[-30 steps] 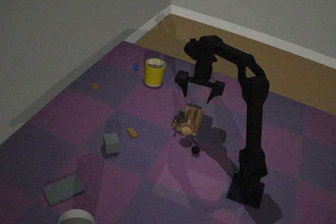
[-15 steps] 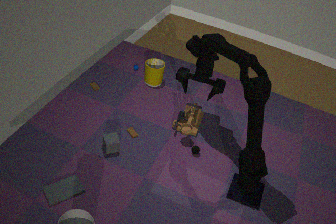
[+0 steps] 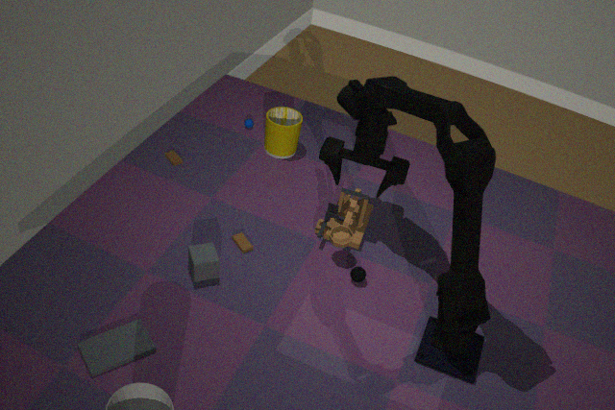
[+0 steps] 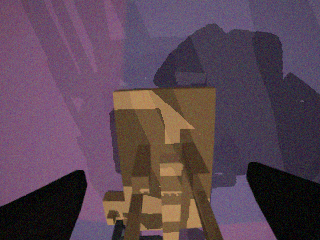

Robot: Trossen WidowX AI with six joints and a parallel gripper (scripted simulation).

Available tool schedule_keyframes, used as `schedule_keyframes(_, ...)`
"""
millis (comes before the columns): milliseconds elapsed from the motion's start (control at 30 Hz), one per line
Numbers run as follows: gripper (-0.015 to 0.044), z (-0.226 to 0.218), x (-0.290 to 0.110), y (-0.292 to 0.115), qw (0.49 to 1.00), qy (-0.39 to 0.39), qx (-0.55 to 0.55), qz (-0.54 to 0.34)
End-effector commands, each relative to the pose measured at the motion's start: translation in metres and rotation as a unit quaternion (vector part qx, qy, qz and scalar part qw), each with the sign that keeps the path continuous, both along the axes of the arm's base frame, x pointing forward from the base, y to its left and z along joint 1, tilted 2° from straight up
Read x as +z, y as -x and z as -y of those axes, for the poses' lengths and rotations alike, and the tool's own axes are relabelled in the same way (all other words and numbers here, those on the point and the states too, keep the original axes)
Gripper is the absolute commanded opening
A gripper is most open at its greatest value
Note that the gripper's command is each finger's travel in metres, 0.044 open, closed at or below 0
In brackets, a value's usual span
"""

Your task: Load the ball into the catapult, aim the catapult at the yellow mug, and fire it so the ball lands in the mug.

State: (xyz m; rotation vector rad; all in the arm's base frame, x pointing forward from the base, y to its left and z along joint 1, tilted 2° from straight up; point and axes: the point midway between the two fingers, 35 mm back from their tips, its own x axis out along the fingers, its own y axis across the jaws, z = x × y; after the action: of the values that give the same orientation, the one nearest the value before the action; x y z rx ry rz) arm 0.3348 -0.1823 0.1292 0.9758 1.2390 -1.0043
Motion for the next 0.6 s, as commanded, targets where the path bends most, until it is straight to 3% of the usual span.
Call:
schedule_keyframes(0, 0.044, -0.001, -0.009, 0.001, 1.0, -0.004, 0.002, -0.004)
schedule_keyframes(567, 0.044, 0.0, -0.037, 0.0, 1.0, -0.004, 0.002, -0.004)
